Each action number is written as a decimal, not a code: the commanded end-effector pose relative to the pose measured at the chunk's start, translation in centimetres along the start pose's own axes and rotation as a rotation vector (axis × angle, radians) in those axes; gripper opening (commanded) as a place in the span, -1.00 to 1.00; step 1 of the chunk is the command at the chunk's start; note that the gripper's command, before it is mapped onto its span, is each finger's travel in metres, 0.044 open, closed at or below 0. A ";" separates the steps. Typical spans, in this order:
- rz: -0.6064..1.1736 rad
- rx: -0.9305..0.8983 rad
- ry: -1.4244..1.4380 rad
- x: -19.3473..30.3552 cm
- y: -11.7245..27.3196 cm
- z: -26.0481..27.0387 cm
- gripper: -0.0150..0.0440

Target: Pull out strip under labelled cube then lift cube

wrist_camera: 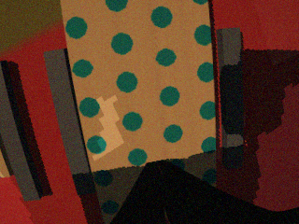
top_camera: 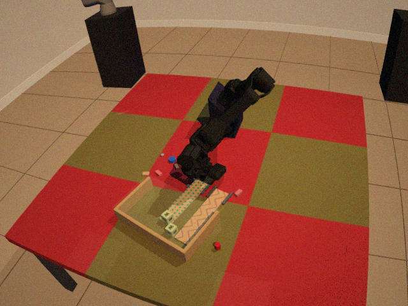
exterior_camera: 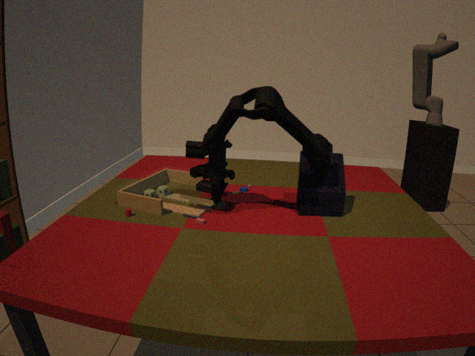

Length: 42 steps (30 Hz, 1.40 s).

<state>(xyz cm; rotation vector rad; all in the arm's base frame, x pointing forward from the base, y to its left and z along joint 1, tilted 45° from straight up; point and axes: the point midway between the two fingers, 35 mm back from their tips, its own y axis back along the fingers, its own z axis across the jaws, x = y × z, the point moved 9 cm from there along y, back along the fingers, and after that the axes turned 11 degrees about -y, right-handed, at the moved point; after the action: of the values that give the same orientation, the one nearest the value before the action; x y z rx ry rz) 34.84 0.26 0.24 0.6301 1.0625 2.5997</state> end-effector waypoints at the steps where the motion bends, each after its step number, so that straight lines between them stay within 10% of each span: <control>1: 0.016 0.004 -0.008 0.9 -0.4 -0.2 -0.49; 42: 0.019 0.005 -0.010 7.0 -0.4 -1.5 -0.49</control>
<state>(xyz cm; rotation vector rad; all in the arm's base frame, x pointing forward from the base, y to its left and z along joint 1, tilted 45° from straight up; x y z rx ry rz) 28.98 1.90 1.24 0.6279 1.0586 2.5961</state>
